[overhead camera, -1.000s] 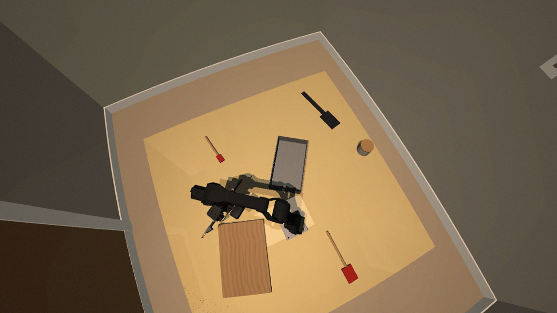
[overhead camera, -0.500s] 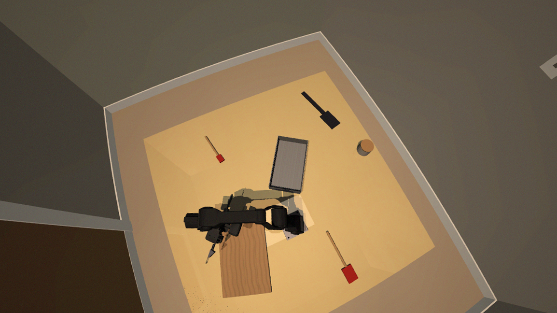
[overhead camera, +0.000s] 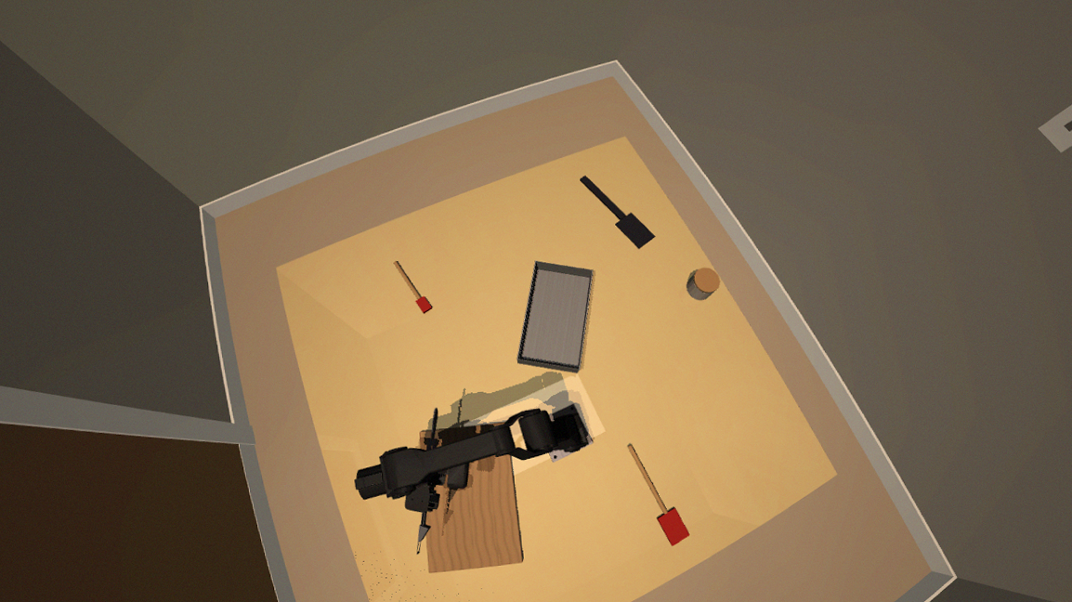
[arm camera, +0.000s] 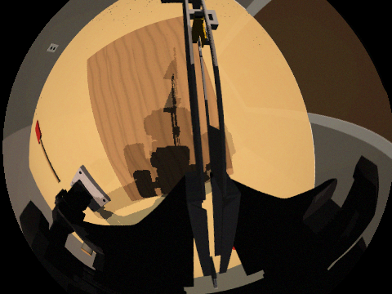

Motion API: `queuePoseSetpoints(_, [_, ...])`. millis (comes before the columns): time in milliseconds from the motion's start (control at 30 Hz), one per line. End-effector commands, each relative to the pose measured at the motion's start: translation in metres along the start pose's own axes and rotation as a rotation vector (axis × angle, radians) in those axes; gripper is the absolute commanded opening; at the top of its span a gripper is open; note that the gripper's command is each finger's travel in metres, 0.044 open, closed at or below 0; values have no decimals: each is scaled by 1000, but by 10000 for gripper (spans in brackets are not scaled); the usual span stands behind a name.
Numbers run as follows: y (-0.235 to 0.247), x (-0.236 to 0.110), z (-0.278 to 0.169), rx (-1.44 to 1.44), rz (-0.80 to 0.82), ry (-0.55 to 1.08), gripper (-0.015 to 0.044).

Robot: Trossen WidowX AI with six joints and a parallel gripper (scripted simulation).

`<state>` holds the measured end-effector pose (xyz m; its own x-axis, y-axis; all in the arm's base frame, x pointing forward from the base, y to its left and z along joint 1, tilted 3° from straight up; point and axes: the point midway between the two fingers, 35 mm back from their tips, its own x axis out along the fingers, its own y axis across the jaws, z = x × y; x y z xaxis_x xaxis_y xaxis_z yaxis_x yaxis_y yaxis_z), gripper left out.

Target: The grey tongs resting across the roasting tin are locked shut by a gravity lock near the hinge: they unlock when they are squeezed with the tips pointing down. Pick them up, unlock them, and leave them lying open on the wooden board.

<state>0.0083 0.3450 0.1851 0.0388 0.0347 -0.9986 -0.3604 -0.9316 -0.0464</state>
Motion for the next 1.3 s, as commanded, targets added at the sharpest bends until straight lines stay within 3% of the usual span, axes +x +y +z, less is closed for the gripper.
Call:
queuePoseSetpoints(0, [7, 0, 19, -55, 2, 3, -150])
queuePoseSetpoints(300, [30, 0, 64, -192, 5, 3, -150])
queuePoseSetpoints(600, [32, 4, 64, -204, 44, -40, -150])
queuePoseSetpoints(967, [43, 19, 57, -243, 227, -371, -150])
queuePoseSetpoints(1267, [44, 15, 53, -241, 274, -699, -150])
